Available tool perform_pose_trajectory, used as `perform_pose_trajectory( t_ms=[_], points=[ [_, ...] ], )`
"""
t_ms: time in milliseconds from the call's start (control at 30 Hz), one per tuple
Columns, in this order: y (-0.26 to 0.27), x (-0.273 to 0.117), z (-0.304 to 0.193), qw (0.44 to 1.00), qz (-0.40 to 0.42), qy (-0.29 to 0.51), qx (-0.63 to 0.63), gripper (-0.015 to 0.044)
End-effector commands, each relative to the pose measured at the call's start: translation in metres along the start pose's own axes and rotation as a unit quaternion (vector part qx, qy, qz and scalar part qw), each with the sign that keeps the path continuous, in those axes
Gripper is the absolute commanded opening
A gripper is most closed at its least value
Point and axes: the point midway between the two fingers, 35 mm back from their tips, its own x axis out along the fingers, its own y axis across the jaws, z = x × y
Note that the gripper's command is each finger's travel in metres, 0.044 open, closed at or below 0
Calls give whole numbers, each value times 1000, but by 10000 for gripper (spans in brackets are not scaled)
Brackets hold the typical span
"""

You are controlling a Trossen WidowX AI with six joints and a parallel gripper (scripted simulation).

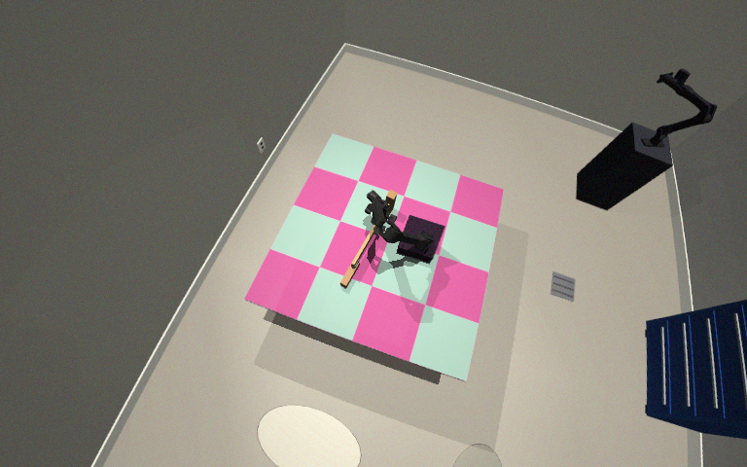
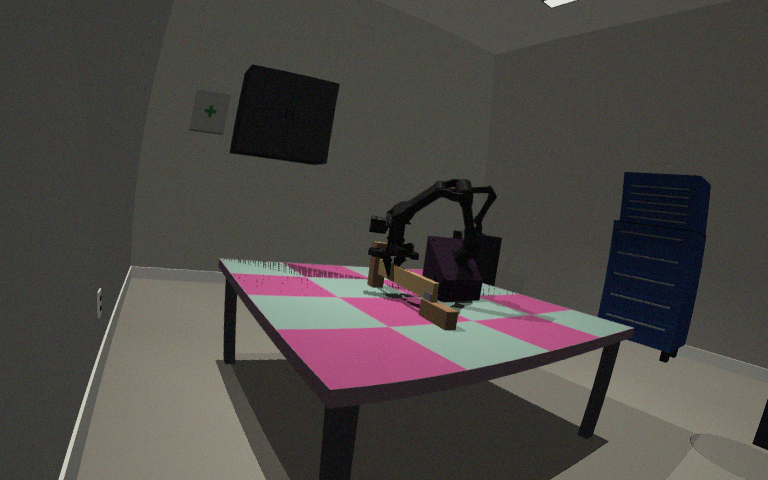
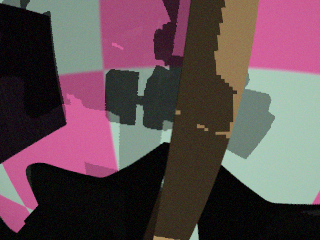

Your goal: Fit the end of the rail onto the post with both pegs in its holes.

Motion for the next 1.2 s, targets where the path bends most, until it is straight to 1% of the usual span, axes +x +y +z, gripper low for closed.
perform_pose_trajectory(
  t_ms=[0, 933, 1167],
  points=[
    [-2, -2, -3, 1000, -3, 1, -1, 0],
    [-2, -2, -12, 1000, -3, 1, -1, 0],
    [0, 0, -8, 1000, 0, -1, 0, 184]
  ],
)
